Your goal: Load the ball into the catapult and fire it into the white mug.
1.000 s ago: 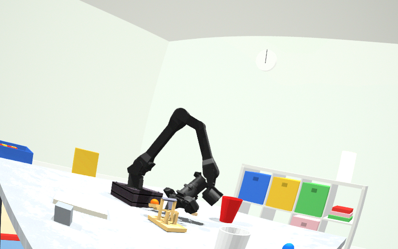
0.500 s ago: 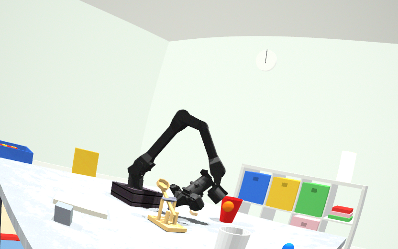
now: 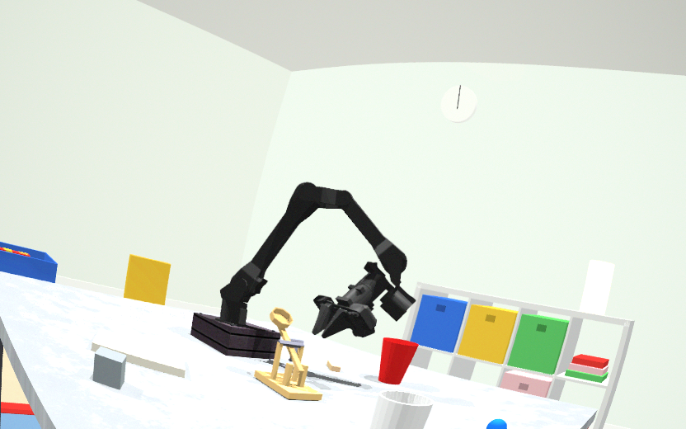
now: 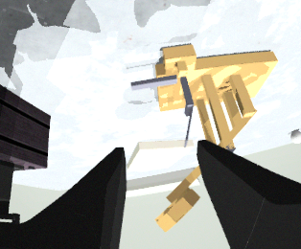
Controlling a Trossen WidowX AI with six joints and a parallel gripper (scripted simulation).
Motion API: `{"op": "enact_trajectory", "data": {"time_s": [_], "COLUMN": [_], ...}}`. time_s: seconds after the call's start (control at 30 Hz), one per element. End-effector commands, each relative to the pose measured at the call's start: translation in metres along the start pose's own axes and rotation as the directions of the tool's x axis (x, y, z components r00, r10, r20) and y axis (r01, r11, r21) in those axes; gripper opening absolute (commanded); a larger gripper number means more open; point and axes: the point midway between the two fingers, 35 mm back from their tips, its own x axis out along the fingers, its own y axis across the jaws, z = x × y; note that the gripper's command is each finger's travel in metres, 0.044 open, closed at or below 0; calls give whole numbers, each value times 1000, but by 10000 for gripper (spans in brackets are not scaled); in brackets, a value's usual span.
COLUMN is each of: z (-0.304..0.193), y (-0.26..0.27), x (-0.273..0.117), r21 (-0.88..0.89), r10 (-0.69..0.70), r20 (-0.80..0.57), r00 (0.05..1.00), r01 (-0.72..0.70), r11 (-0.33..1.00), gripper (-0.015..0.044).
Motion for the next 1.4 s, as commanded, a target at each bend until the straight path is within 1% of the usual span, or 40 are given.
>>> {"op": "enact_trajectory", "data": {"time_s": [0.0,0.1,0.23,0.7,0.97,1.37], "z": [5,4,4,-4,-28,-72], "y": [-16,-27,-37,-107,-168,-235], "x": [-5,-4,-4,-17,-26,-36], "r21": [86,162,220,501,638,770], "r10": [9,26,34,-9,-110,-272], "r20": [66,108,145,363,484,572], "r00": [998,994,989,932,868,774], "r01": [-14,-44,-66,-187,-264,-392], "r11": [996,986,973,845,723,503], "gripper": [263,341,440,440,440,440]}}
